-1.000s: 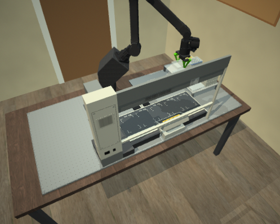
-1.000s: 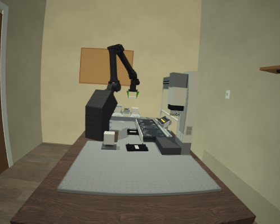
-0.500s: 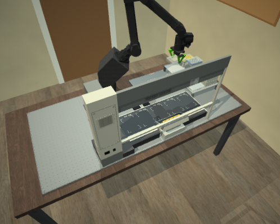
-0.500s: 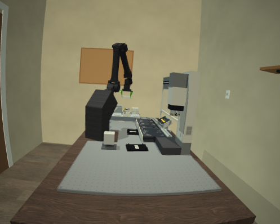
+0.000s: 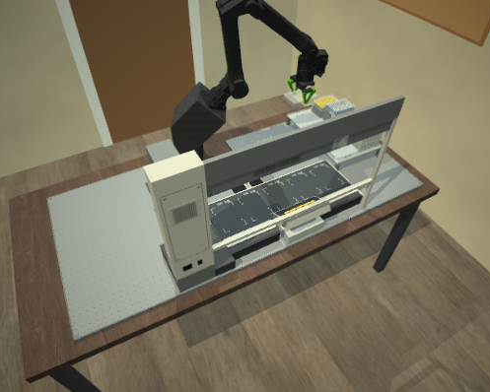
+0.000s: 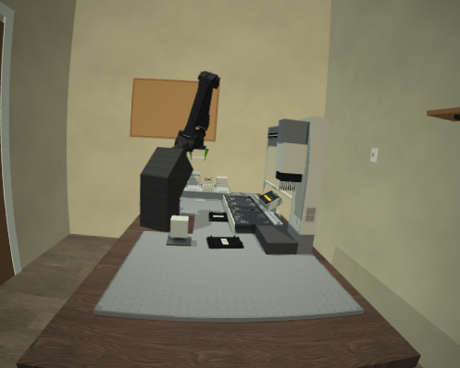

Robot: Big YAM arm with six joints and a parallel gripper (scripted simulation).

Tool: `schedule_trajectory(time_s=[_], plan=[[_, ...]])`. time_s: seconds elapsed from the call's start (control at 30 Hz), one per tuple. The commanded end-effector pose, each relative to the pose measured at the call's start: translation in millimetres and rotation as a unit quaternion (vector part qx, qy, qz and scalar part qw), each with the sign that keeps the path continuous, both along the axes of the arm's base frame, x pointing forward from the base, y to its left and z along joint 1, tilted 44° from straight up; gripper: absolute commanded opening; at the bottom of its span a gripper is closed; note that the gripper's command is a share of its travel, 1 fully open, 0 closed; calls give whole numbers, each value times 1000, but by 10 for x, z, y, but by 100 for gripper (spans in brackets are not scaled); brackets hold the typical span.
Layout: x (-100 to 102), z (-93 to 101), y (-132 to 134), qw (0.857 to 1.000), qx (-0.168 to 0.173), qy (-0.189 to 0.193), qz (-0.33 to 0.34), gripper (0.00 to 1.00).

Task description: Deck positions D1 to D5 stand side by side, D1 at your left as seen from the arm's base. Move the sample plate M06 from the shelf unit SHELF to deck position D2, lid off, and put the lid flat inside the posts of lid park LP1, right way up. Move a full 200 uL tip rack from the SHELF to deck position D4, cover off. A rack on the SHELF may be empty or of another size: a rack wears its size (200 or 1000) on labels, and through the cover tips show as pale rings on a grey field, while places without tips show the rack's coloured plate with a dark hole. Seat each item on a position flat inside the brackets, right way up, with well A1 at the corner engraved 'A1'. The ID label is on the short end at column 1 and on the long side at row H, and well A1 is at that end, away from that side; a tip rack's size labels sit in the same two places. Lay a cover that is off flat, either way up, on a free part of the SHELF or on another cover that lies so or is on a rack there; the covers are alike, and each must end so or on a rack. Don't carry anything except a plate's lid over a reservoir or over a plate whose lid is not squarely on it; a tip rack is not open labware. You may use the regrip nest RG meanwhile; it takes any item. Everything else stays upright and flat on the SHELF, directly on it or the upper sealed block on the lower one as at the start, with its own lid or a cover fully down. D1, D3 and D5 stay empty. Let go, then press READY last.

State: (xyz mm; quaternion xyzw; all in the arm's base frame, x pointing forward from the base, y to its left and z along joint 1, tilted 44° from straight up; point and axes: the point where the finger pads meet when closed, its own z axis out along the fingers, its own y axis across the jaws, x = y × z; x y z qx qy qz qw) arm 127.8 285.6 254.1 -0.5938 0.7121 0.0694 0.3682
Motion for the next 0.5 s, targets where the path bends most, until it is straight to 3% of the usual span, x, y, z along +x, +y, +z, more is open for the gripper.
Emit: schedule_trajectory(time_s=[0.0, 0.17, 0.23, 0.27, 0.33, 0.47], plan=[[-167, -37, 78, 1000, 12, 18, -10, 0], [-397, -112, 141, 1000, 9, 18, -10, 0], [-397, -112, 141, 1000, 9, 18, -10, 0], [-442, -11, 158, 1000, 24, 17, -9, 0], [-534, -161, 184, 1000, 9, 18, -9, 0], [-717, -198, 253, 1000, 11, 17, -9, 0]])
